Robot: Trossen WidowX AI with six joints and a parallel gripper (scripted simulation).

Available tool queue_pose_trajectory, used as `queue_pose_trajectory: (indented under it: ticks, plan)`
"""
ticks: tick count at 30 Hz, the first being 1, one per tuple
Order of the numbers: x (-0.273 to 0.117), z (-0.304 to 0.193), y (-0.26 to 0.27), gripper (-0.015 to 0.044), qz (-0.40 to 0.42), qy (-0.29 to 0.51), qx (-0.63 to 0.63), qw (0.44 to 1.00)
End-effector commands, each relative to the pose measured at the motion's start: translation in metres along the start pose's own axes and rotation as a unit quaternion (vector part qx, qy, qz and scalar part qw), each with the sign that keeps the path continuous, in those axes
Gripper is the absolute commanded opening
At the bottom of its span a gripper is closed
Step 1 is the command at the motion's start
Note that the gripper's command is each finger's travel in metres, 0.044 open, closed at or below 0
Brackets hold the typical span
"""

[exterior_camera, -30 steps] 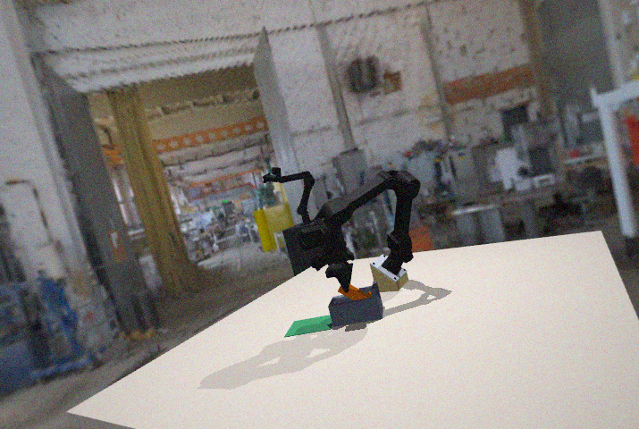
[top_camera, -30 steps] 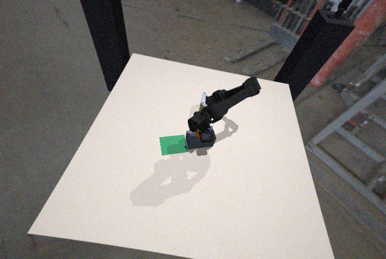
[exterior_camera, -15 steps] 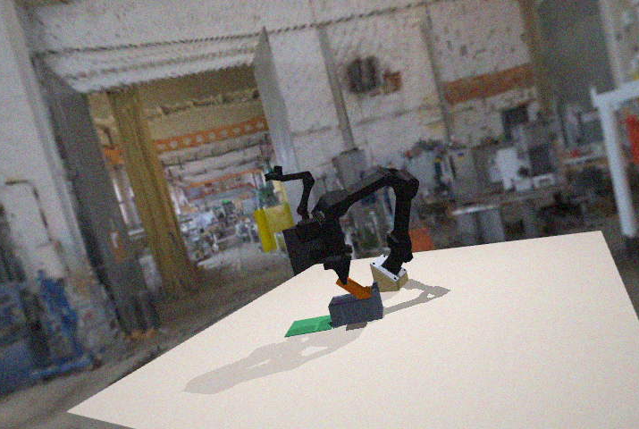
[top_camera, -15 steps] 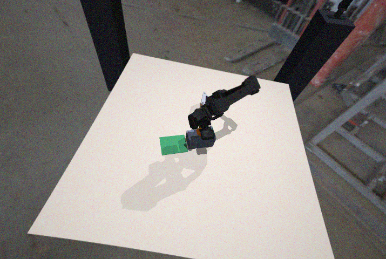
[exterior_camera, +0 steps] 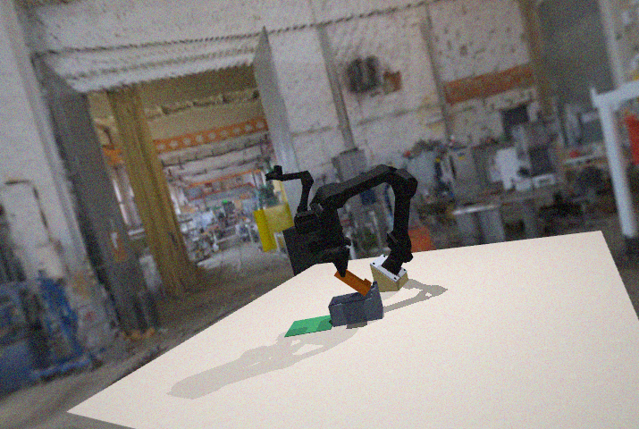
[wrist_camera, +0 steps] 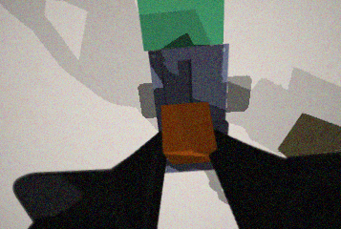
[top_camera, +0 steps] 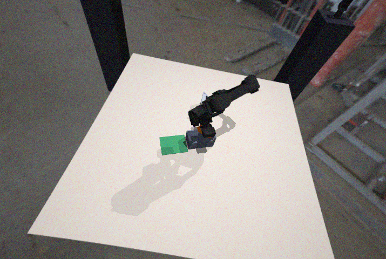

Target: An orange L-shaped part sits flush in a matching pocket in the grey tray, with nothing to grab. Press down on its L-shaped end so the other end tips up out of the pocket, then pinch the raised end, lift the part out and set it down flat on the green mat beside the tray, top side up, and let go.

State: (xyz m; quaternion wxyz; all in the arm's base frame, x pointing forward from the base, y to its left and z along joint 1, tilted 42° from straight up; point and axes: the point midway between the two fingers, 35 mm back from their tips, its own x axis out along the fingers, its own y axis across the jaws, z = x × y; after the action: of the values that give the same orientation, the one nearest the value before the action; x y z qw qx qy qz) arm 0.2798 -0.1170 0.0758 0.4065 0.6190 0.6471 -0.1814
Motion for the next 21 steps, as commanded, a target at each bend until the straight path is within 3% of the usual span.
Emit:
queue_pose_trajectory:
  ticks: [1, 21]
  plan:
    - [-0.007, 0.001, 0.001, 0.0000, -0.001, -0.002, -0.003, 1.000]
    - [-0.017, 0.016, 0.000, 0.0000, -0.001, -0.003, -0.003, 1.000]
